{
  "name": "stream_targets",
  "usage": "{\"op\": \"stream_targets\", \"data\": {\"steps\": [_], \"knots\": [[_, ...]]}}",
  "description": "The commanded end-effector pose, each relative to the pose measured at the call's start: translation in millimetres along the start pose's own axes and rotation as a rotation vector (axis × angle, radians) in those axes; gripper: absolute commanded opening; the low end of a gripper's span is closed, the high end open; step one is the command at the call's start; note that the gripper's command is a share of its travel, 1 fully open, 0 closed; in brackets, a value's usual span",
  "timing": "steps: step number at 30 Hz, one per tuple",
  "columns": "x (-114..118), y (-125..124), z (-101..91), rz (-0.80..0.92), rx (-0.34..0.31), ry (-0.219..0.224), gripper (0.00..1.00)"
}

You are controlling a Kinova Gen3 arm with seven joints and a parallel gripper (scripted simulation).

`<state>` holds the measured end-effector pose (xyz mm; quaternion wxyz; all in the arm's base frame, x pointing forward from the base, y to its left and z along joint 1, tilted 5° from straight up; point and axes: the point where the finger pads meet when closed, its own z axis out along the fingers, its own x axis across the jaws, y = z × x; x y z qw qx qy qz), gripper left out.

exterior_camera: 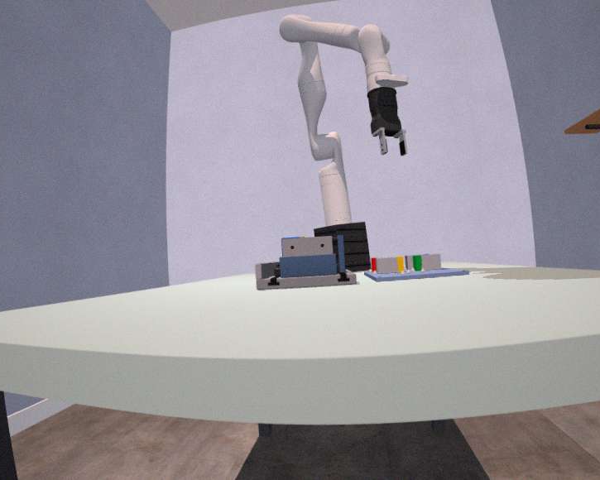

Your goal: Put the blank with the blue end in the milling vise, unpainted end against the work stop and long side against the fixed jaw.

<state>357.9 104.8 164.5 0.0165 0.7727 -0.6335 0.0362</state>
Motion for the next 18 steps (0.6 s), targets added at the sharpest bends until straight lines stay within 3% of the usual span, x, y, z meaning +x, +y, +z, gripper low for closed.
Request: {"op": "stream_targets", "data": {"steps": [1, 18], "knots": [[-2.5, -0.4, -1.2, 0.025, 0.003, 0.002, 1.0], [-3.0, -0.4, -1.4, 0.259, 0.003, 0.001, 1.0]]}}
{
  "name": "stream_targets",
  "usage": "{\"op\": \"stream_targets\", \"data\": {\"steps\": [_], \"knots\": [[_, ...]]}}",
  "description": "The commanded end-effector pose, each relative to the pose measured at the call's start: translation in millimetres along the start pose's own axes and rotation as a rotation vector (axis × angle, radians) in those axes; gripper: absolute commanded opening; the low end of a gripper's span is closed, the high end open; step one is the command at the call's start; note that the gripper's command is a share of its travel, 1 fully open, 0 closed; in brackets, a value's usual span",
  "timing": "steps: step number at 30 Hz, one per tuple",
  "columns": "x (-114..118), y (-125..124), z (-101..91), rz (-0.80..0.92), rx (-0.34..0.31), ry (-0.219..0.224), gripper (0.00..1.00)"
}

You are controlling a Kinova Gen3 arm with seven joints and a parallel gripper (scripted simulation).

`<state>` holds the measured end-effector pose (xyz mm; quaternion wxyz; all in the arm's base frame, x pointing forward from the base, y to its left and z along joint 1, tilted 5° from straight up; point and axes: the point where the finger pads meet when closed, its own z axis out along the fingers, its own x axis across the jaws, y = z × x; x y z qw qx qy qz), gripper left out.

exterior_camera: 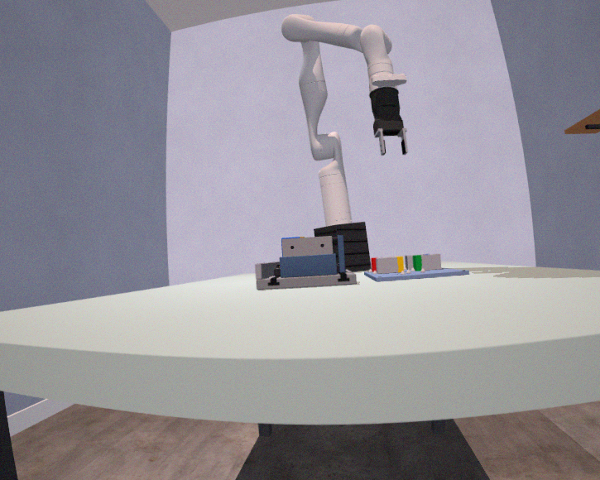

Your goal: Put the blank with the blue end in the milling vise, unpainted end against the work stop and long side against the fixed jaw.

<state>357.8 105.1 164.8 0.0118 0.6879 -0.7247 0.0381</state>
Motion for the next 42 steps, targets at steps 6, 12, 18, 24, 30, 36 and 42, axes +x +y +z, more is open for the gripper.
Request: {"op": "stream_targets", "data": {"steps": [6, 12, 18, 24, 30, 36, 42], "knots": [[-3.7, 0.4, -1.2, 0.101, 0.004, 0.001, 1.0], [-2.2, 0.1, -1.0, 0.166, 0.003, 0.0, 1.0], [-3.2, 0.3, -1.1, 0.258, 0.004, 0.0, 1.0], [-4.1, 0.5, -1.3, 0.35, 0.005, 0.001, 1.0], [-2.6, 0.2, -1.1, 0.404, 0.005, 0.0, 1.0], [-3.5, 0.4, -1.2, 0.479, 0.006, 0.001, 1.0], [-4.3, 0.6, -1.2, 0.541, 0.007, 0.001, 1.0]]}}
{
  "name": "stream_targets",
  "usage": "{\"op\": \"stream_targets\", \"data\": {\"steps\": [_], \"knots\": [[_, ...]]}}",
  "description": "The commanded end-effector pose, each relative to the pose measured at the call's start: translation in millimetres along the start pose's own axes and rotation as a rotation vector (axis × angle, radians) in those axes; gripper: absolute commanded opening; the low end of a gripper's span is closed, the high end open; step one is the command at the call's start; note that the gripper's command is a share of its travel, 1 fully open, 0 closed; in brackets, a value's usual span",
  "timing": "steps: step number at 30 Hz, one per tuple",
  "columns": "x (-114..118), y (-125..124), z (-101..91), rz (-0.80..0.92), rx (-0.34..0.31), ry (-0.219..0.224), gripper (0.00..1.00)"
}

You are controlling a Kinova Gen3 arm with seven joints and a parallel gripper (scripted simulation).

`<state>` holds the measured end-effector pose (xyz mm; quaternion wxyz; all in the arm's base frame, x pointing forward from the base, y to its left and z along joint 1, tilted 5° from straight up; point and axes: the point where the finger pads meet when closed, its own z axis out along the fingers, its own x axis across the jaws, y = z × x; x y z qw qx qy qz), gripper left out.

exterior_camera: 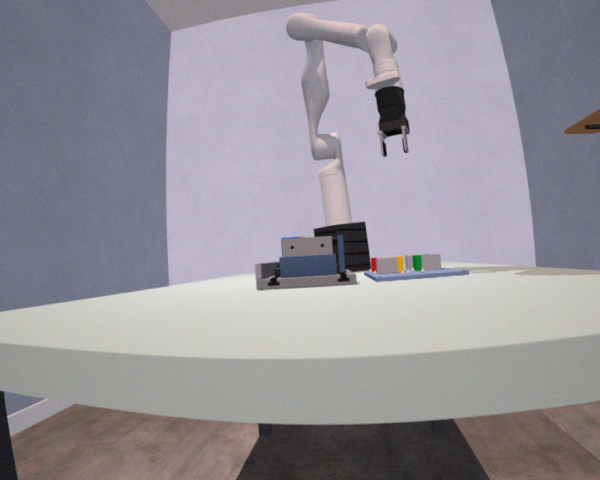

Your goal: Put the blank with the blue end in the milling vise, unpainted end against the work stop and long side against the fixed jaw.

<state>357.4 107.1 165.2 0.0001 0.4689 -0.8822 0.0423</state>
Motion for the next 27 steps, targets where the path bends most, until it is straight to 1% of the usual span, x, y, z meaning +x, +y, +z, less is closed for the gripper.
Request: {"op": "stream_targets", "data": {"steps": [1, 16, 18, 27], "knots": [[-1.9, 1.3, -0.7, -0.001, 0.002, -0.001, 1.0], [-0.4, -0.2, -0.3, 0.232, 0.001, -0.001, 1.0], [-0.4, -0.2, -0.3, 0.232, 0.001, -0.001, 1.0], [-0.3, -0.3, -0.3, 0.372, 0.001, -0.001, 1.0]]}}
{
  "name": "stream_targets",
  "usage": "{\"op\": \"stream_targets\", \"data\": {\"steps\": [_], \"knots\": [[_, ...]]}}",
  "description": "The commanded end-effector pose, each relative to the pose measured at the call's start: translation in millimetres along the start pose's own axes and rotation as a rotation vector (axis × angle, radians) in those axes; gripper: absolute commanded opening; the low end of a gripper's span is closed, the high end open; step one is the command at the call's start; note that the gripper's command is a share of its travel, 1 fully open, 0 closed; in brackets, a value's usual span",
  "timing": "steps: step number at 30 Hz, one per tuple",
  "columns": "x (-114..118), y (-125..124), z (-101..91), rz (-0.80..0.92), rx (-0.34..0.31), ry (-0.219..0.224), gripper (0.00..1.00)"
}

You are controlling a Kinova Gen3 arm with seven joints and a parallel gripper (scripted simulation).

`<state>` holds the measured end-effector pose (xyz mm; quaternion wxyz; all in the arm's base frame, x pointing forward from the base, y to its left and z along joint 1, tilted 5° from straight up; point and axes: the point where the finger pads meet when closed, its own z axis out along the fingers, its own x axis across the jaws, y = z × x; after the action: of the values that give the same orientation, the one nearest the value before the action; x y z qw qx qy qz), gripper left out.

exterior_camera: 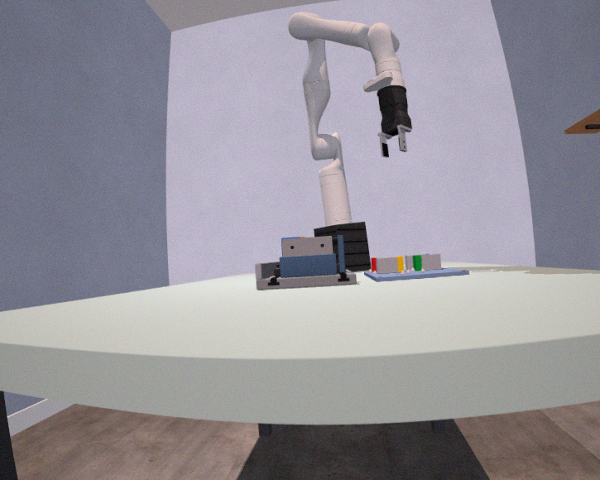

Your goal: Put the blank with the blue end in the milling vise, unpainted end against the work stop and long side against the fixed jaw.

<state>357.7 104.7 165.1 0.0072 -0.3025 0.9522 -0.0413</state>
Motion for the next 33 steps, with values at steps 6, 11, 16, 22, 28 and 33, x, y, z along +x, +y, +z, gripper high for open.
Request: {"op": "stream_targets", "data": {"steps": [6, 11, 16, 22, 28, 33], "knots": [[-2.1, 2.9, -0.8, 0.102, 0.001, -0.002, 1.0], [-1.5, 1.6, -0.7, 0.151, 0.001, -0.002, 1.0], [-1.8, 2.3, -0.8, 0.228, 0.001, -0.002, 1.0], [-2.3, 3.2, -0.8, 0.32, 0.001, -0.002, 1.0], [-1.7, 2.2, -0.8, 0.383, 0.001, -0.002, 1.0], [-2.0, 2.7, -0.8, 0.46, 0.001, -0.002, 1.0]]}}
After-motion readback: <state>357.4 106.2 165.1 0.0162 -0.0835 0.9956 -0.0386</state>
